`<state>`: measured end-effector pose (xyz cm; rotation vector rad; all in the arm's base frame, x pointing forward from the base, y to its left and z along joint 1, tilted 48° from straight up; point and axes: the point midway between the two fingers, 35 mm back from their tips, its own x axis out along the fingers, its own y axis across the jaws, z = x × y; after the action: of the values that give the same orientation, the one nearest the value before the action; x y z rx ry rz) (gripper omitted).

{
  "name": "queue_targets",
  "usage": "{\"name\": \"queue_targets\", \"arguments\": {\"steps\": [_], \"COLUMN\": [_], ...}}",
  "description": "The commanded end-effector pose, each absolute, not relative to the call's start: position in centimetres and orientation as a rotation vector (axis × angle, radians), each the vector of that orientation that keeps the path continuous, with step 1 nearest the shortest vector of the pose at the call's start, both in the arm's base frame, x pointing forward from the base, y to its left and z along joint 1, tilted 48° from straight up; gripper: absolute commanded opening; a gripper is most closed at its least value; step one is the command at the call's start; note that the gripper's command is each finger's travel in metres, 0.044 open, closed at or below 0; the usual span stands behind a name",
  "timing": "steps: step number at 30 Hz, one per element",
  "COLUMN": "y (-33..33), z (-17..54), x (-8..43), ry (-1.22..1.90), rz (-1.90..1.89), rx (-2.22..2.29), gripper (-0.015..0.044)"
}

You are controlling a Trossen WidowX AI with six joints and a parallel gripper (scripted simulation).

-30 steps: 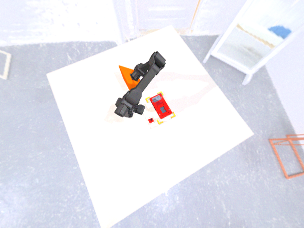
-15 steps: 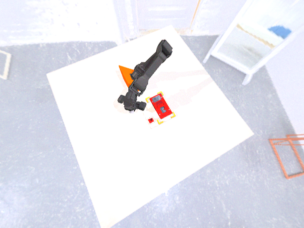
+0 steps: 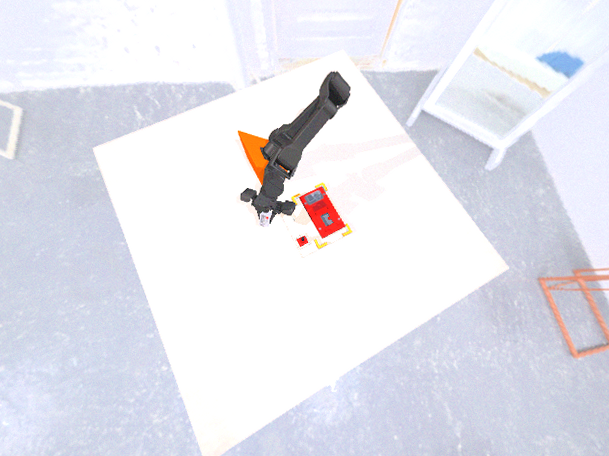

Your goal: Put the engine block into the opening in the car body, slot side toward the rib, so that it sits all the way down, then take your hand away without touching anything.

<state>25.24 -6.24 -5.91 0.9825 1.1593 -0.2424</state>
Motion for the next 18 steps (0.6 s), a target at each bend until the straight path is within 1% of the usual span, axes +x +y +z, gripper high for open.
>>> {"name": "queue_targets", "arguments": {"steps": [1,18], "y": [-5.7,-3.1], "z": [-6.5,-8.9], "x": [24.9,24.5], "ry": [1.158,1.159], "rz": [-0.252,-0.251], "rx": [0.985,0.987], "gripper": [0.0,0.0]}}
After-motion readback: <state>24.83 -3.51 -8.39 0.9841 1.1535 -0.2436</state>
